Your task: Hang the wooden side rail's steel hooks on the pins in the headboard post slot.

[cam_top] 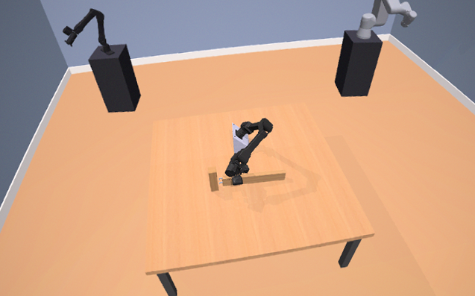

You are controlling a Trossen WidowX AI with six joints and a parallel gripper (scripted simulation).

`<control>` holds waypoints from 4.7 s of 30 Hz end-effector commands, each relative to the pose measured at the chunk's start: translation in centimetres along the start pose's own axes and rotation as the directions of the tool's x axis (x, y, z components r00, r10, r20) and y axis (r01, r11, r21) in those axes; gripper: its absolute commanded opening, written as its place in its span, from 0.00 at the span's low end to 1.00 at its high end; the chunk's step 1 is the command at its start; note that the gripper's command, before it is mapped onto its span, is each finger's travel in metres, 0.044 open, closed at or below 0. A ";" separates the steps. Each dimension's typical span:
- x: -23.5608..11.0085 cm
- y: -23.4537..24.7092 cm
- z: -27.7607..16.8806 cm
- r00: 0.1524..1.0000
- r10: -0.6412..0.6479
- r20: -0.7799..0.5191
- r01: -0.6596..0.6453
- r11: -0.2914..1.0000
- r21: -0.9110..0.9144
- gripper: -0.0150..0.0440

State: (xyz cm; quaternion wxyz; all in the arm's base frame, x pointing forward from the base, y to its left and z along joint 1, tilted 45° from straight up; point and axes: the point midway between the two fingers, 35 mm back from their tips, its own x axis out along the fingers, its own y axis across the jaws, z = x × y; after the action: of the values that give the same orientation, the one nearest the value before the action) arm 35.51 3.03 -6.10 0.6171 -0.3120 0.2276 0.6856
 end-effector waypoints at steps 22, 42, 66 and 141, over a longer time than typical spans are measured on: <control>-0.5 -0.3 -0.5 1.000 -0.006 -0.007 0.006 1.000 0.000 0.25; -0.4 -0.3 -0.7 1.000 -0.006 -0.007 0.006 1.000 0.000 0.25; -0.2 0.0 -1.0 1.000 -0.006 -0.007 0.006 1.000 0.000 0.25; -0.3 -0.1 -1.7 1.000 -0.006 -0.007 0.006 1.000 -0.001 0.25</control>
State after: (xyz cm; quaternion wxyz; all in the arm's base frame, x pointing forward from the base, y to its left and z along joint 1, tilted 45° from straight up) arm 35.87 2.04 -6.99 0.6163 -0.3136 0.2275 0.6856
